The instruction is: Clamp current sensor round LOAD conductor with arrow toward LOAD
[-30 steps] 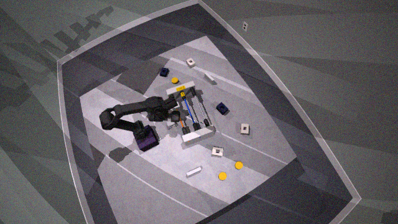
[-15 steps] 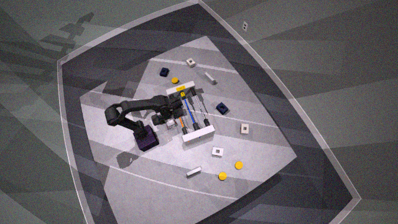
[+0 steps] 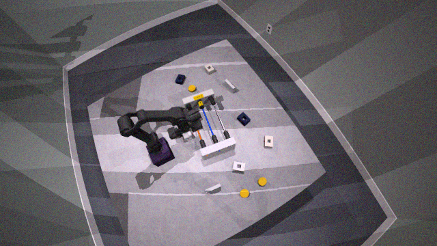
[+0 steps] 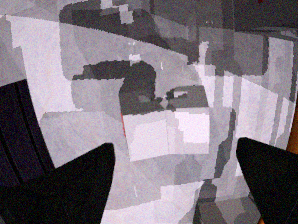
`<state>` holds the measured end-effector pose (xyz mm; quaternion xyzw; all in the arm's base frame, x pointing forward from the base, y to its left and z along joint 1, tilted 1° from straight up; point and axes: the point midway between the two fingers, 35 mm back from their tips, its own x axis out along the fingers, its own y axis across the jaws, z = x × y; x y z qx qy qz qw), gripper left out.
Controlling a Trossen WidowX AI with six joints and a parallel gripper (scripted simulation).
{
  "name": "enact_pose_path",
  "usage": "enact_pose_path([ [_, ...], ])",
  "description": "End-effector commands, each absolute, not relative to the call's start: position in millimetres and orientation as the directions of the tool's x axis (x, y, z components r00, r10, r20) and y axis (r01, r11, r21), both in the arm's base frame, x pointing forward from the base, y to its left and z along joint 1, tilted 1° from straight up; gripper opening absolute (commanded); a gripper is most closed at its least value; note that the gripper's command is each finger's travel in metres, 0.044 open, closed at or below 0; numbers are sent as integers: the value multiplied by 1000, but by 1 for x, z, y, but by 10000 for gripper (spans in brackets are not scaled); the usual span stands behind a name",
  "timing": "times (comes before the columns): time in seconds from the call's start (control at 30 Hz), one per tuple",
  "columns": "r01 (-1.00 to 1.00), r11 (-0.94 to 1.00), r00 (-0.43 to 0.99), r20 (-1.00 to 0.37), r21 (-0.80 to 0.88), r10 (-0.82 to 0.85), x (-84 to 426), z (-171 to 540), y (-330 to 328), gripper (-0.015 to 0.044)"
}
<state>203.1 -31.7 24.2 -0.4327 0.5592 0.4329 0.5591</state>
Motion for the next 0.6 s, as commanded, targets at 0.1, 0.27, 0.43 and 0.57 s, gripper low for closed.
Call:
enact_pose_path([
  [0.1, -969, 246, -4, -1000, 5, 4, 201, 11, -31, 320],
  [0.27, -969, 246, -5, -1000, 5, 4, 200, 3, -31, 320],
  [0.43, -969, 246, -5, -1000, 6, 4, 199, -3, -30, 320],
  [0.57, -968, 250, -2, -1000, 2, 0, 201, 2, -31, 293],
])
